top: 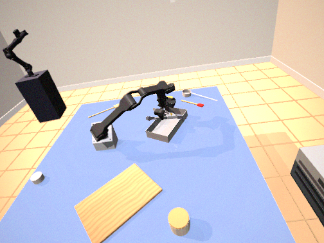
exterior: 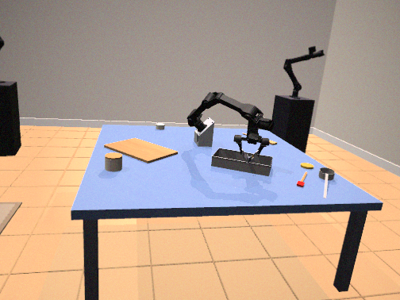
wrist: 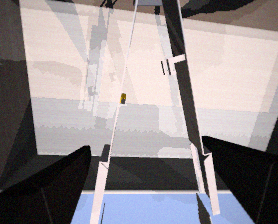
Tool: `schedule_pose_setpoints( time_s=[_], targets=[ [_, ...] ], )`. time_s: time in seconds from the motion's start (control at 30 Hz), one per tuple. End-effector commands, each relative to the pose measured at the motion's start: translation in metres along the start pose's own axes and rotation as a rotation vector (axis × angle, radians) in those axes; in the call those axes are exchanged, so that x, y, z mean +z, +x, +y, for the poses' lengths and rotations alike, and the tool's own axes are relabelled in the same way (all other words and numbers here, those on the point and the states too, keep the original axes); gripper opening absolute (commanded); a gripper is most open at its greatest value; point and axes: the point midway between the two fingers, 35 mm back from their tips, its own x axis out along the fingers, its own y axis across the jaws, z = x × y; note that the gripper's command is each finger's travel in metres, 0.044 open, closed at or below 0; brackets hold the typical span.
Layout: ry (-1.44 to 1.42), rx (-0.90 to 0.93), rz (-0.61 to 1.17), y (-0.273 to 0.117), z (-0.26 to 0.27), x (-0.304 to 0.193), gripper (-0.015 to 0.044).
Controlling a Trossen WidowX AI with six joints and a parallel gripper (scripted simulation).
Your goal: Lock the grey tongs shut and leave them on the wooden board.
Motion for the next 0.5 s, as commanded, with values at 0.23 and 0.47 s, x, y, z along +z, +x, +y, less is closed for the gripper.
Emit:
schedule_pose_setpoints(
  time_s=[0.23,0.47],
  targets=[
    [-0.004,-0.007,0.0,0.019,-0.003,-0.001,0.044],
    [-0.004,-0.008,0.0,0.03,-0.005,-0.002,0.044]
  ],
)
